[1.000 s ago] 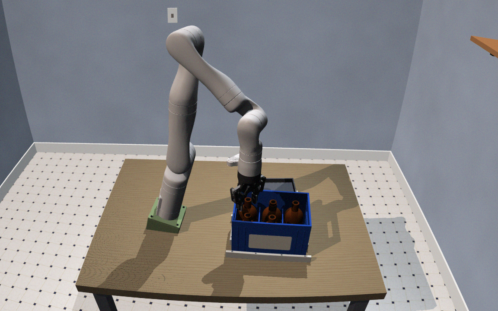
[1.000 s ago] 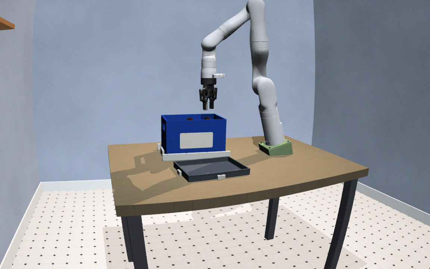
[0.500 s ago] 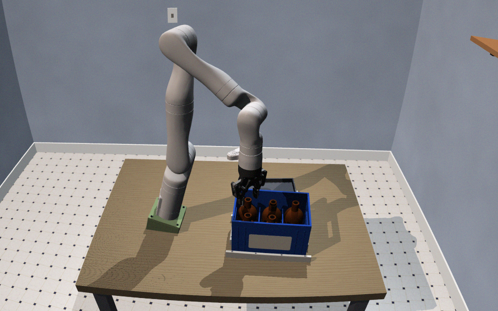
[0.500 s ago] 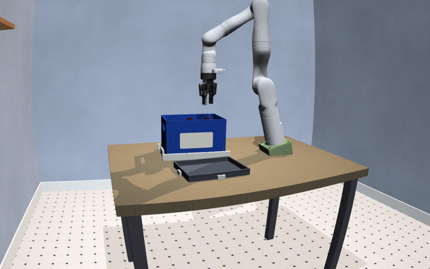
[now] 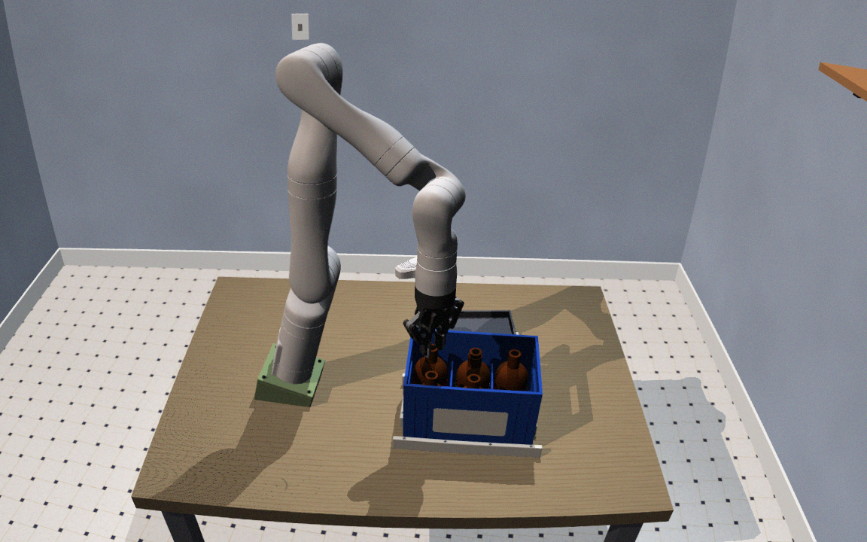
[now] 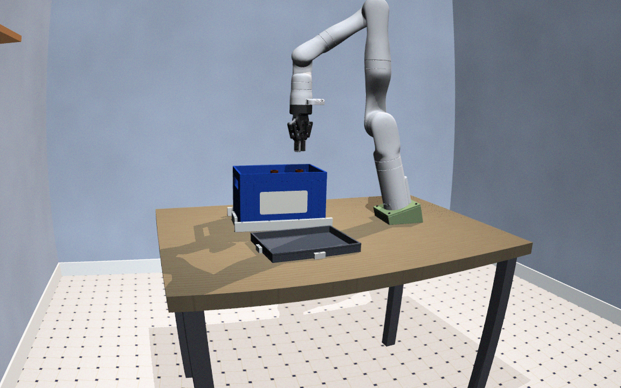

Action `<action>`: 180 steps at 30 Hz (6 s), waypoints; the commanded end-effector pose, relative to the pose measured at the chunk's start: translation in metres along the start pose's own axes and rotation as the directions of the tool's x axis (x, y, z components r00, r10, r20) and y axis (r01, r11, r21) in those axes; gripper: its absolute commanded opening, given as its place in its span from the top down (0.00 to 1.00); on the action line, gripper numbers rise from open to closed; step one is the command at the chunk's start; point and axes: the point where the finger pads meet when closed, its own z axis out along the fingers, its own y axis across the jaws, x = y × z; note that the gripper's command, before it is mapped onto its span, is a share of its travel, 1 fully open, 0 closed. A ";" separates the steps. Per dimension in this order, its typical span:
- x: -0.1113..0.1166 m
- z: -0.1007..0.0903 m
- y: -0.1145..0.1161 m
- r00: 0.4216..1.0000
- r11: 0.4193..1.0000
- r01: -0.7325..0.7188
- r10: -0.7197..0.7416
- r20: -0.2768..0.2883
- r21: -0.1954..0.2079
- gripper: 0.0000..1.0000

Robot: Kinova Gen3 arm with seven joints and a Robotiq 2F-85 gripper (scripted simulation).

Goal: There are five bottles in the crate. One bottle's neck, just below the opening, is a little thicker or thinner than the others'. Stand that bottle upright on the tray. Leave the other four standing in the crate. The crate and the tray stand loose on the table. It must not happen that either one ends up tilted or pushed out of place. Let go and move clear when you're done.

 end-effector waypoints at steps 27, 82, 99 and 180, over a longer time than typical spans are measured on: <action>0.007 0.000 0.008 1.000 1.000 0.000 0.000 0.000 -0.002 1.00; 0.064 0.000 0.057 1.000 1.000 0.000 0.000 0.001 -0.001 0.36; 0.064 0.009 0.057 1.000 1.000 0.000 0.000 0.001 -0.001 0.36; 0.064 0.044 0.057 1.000 1.000 0.000 0.000 0.001 -0.001 0.36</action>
